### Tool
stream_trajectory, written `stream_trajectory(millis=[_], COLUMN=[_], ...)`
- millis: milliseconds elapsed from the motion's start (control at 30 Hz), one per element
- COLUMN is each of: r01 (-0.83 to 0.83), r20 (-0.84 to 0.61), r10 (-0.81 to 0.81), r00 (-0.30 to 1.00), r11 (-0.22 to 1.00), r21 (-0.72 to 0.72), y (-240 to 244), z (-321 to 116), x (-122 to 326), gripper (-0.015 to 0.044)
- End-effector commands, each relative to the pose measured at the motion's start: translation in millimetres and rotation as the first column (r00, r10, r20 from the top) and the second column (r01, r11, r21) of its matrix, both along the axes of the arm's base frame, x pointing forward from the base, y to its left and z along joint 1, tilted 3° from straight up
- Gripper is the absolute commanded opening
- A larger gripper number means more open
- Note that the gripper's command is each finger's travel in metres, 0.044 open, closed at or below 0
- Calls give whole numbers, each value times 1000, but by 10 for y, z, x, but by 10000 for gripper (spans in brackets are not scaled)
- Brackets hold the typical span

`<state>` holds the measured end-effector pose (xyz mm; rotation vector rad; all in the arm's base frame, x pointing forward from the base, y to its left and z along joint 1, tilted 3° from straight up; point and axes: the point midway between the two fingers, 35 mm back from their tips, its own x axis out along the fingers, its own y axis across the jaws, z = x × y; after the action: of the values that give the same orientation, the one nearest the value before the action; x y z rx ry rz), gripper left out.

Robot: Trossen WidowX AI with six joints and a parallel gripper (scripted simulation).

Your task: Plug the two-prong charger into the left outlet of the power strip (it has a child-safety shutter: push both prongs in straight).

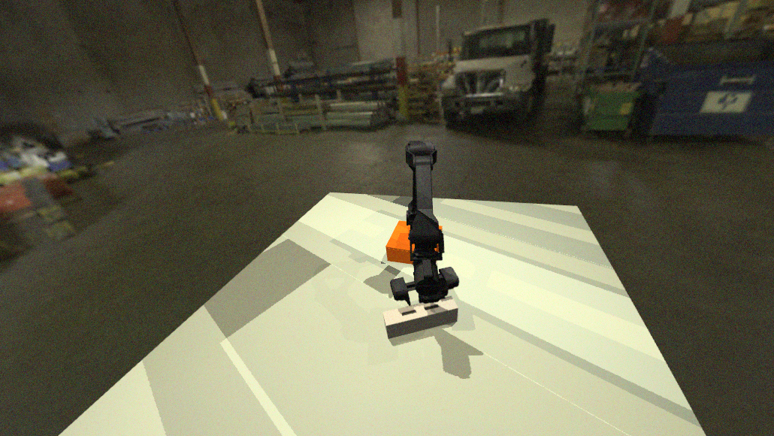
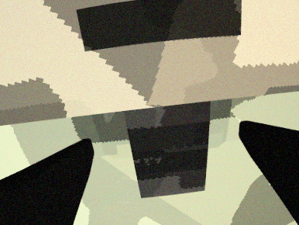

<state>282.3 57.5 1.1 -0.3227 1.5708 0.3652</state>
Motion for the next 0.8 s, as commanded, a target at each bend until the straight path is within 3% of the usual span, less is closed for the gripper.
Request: stream_trajectory(millis=[0,767], r01=[-4,-4], r20=[9,10], r10=[4,4], r00=[1000,1000], r11=[1000,1000], r21=[8,8], y=[-5,-132], z=[22,-3], x=[-23,-264], gripper=[440,440])
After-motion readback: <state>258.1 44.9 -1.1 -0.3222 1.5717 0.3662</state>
